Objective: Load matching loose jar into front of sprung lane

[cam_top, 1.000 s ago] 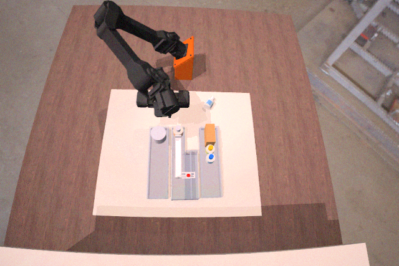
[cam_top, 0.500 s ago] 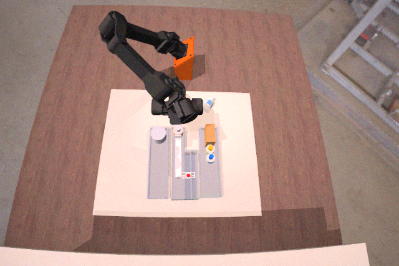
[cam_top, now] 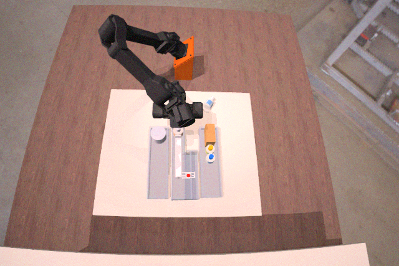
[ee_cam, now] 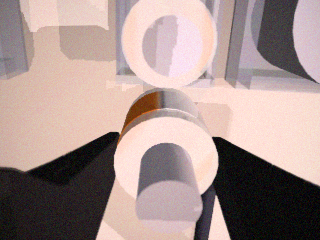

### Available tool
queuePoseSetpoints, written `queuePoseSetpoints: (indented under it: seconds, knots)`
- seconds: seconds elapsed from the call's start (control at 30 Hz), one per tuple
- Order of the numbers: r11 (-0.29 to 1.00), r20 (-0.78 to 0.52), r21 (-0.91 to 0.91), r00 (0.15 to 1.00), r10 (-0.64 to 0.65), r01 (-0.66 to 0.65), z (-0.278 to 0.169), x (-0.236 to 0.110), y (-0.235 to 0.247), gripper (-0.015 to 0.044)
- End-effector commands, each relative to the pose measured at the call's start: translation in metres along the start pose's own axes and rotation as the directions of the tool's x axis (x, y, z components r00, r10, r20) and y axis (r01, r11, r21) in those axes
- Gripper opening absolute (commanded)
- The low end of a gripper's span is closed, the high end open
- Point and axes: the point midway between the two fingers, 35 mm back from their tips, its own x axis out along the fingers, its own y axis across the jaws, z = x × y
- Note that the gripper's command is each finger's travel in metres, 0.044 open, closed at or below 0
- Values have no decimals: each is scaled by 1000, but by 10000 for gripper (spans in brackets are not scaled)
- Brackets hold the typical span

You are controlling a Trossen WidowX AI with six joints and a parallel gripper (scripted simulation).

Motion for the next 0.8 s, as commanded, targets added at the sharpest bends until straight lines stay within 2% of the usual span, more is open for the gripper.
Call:
queuePoseSetpoints:
  seconds: [0.0,0.77]
  knots:
    - [1000,-4,-11,1000,-7,6,0,2,0,0]
    - [1000,-3,-11,1000,-6,6,11,3,1,0]
